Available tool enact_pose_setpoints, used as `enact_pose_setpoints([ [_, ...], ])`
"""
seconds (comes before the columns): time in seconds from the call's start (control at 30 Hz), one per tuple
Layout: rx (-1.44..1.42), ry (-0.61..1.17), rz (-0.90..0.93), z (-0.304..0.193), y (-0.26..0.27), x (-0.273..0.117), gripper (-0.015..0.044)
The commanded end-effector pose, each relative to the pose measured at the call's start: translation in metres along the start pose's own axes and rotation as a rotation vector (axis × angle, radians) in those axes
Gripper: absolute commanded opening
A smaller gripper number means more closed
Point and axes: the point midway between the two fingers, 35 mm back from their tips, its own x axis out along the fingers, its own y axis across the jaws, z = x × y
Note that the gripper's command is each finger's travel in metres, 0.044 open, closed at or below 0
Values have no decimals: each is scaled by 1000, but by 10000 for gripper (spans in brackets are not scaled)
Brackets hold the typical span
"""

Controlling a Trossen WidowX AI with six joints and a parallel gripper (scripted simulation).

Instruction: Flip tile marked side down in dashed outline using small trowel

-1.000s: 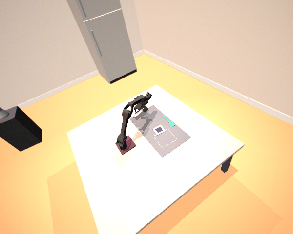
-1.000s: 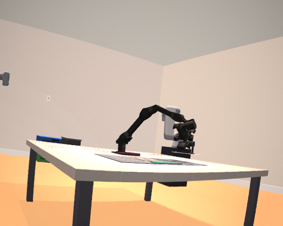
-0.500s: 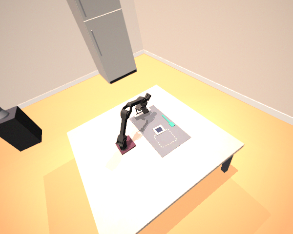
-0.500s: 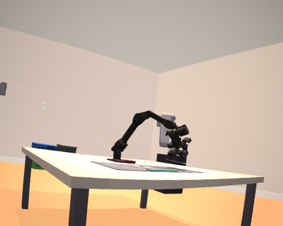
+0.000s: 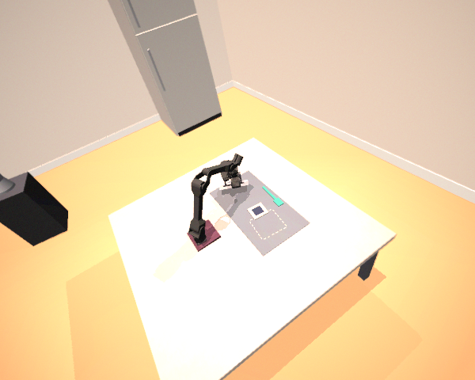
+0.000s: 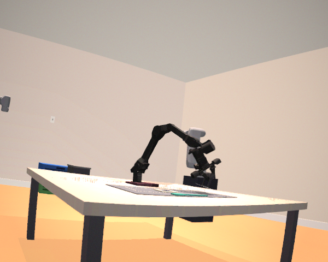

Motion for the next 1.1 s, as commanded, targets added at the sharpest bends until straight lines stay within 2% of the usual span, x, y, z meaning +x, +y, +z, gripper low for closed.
enact_pose_setpoints([
  [0.0,69,62,4,-6,6,-5,0],
  [0.53,420,363,-31,-31,40,-29,0],
  [1.07,783,655,-181,-49,78,-64,0],
])
